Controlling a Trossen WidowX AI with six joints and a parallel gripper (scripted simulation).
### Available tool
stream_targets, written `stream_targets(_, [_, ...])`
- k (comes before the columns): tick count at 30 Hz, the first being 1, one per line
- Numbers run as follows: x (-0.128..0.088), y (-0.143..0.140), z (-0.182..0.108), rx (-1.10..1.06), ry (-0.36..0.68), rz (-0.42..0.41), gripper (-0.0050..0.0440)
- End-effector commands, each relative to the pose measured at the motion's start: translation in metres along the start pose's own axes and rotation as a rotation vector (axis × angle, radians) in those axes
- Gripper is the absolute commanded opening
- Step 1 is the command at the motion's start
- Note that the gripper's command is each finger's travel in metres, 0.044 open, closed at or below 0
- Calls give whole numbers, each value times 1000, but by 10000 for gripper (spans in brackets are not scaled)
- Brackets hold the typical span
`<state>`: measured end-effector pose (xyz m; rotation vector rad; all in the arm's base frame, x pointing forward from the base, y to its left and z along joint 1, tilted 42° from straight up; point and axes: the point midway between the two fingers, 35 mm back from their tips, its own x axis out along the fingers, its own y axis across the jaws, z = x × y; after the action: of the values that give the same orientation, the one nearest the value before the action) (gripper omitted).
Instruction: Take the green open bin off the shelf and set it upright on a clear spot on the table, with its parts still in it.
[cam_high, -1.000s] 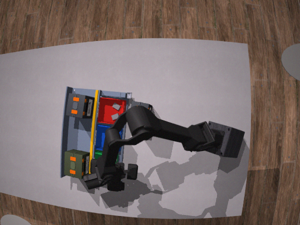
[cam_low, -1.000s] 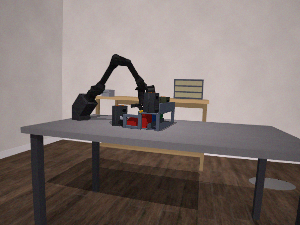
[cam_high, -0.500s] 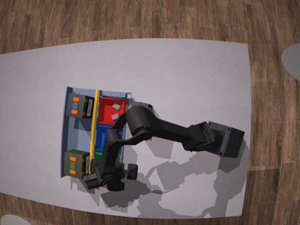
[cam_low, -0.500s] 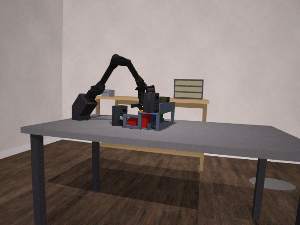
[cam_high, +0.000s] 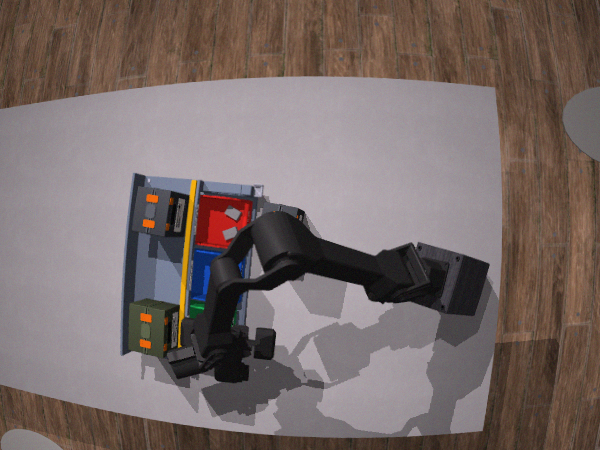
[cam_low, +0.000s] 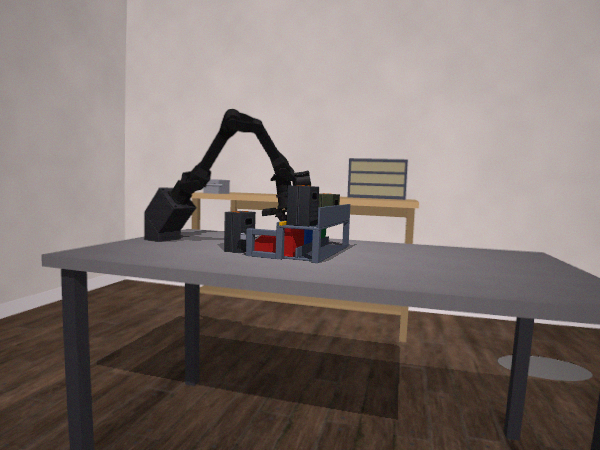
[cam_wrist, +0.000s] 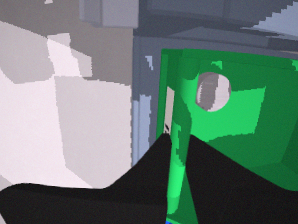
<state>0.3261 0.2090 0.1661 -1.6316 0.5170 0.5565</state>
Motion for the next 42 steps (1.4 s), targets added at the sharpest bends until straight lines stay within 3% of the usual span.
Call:
stream_targets(1, [-5,-8,-1,14,-8,-23,0])
stream_targets(26, [-5,-6,-1,13,-8,-23,0])
stream_targets(31, [-10,24,0,13,-7,-22,0])
stream_targets(42, [-10,24,0,13,-7,-22,0])
